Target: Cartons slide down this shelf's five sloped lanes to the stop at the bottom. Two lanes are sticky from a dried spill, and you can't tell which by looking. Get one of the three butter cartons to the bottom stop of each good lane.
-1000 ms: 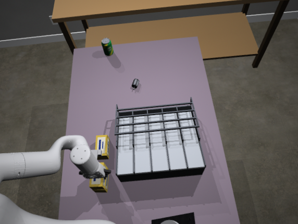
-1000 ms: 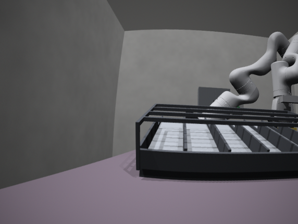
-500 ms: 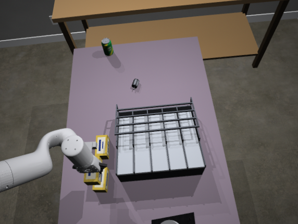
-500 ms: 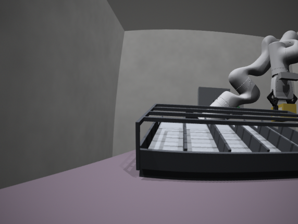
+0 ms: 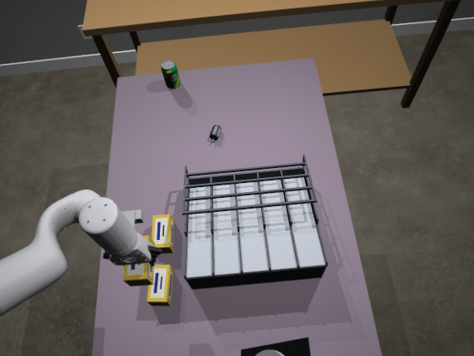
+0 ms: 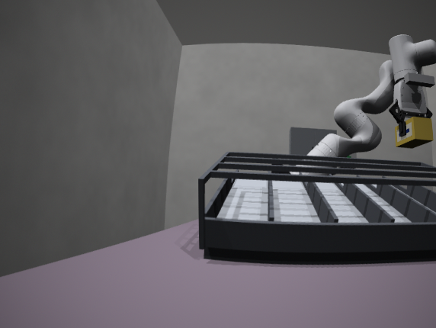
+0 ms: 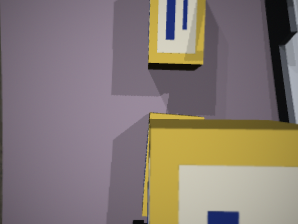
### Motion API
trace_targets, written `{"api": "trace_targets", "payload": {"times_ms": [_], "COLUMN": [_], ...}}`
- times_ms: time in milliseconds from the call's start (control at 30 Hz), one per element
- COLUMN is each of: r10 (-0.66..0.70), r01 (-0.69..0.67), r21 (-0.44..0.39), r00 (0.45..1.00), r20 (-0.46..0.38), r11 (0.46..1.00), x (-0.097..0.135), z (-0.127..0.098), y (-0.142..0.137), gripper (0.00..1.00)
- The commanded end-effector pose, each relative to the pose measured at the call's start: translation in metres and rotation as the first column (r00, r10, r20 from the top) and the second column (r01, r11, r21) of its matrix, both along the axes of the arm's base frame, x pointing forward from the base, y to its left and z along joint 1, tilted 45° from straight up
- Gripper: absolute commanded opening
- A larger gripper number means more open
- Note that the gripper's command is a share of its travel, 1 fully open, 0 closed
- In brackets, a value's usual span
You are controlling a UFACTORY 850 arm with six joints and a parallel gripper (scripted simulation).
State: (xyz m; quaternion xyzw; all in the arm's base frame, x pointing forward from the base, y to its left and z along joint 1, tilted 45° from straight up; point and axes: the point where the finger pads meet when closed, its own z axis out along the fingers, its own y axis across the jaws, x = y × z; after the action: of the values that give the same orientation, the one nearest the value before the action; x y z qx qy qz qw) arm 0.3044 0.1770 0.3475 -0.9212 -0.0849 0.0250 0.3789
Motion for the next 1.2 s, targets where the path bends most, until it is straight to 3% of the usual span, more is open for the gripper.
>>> {"api": "trace_targets", "payload": {"times_ms": [0, 33, 67, 167, 500, 600, 633, 733, 967, 1167], "r10": [0.001, 0.001, 0.0, 0.0, 0.0, 0.0, -0.001, -0.001, -0.001, -0.001], "r01": [-0.001, -0.001, 0.0, 0.0, 0.0, 0.0, 0.001, 0.001, 0.001, 0.001], "r21": [0.001, 0.001, 0.001, 0.001, 0.001, 0.001, -0.003, -0.003, -0.003, -0.003], "r00": [1.0, 1.0, 1.0, 1.0, 1.0, 1.0, 1.0, 1.0, 1.0, 1.0], "r20": [0.001, 0.001, 0.002, 0.002, 0.002, 0.002, 0.0, 0.0, 0.0, 0.0], "r11": [1.0, 1.0, 1.0, 1.0, 1.0, 1.0, 1.0, 1.0, 1.0, 1.0], "x": [0.0, 0.0, 0.022, 0.025, 0.063, 0.063, 0.073, 0.081, 0.109, 0.109], "z": [0.003, 0.003, -0.047, -0.053, -0.136, -0.136, -0.168, -0.184, -0.243, -0.244], "y": [-0.002, -0.002, -0.047, -0.054, -0.132, -0.132, -0.165, -0.18, -0.236, -0.236], "gripper": [0.0, 0.0, 0.0, 0.0, 0.0, 0.0, 0.0, 0.0, 0.0, 0.0]}}
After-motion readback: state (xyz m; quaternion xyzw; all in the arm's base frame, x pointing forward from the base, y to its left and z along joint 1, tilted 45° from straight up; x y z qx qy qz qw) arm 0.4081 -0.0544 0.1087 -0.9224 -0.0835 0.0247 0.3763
